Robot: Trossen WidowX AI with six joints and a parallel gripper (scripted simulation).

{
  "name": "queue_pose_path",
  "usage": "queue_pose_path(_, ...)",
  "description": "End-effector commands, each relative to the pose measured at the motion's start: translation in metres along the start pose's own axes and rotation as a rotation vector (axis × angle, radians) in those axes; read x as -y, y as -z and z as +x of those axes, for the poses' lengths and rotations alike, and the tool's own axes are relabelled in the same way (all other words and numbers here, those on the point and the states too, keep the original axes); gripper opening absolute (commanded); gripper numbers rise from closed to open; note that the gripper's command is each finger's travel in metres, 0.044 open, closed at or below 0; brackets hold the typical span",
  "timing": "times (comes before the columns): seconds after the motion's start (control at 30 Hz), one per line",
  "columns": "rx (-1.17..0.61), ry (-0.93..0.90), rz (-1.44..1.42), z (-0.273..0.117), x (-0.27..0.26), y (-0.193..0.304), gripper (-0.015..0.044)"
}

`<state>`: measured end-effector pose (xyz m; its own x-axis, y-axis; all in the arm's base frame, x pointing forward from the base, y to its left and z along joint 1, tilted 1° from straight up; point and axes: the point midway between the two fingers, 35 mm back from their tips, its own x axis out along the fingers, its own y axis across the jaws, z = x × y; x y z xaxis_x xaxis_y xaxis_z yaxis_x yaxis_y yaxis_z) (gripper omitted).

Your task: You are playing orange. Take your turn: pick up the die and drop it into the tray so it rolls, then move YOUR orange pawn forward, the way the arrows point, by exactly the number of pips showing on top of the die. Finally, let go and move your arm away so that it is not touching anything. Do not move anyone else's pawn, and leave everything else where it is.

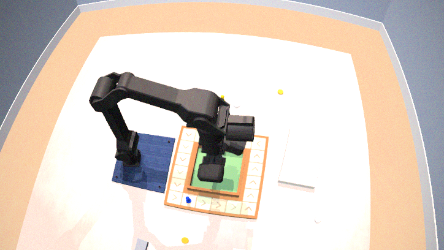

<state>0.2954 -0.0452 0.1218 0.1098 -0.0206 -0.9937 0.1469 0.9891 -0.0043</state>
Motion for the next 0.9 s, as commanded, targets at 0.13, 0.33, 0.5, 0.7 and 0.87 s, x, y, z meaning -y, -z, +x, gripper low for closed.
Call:
queue_pose_path(0.13, 0.239, 0.002, 0.006, 0.003, 0.0, -0.002, 0.0)
queue_pose_path(0.33, 0.444, 0.004, 0.005, 0.005, 0.0, -0.005, 0.0)
queue_pose_path(0.5, 0.615, 0.005, 0.004, 0.006, 0.0, -0.006, 0.0)
queue_pose_path(0.7, 0.768, 0.006, 0.004, 0.006, 0.0, -0.007, 0.0)
queue_pose_path(0.87, 0.766, 0.006, 0.004, -0.01, -0.001, 0.008, 0.0)
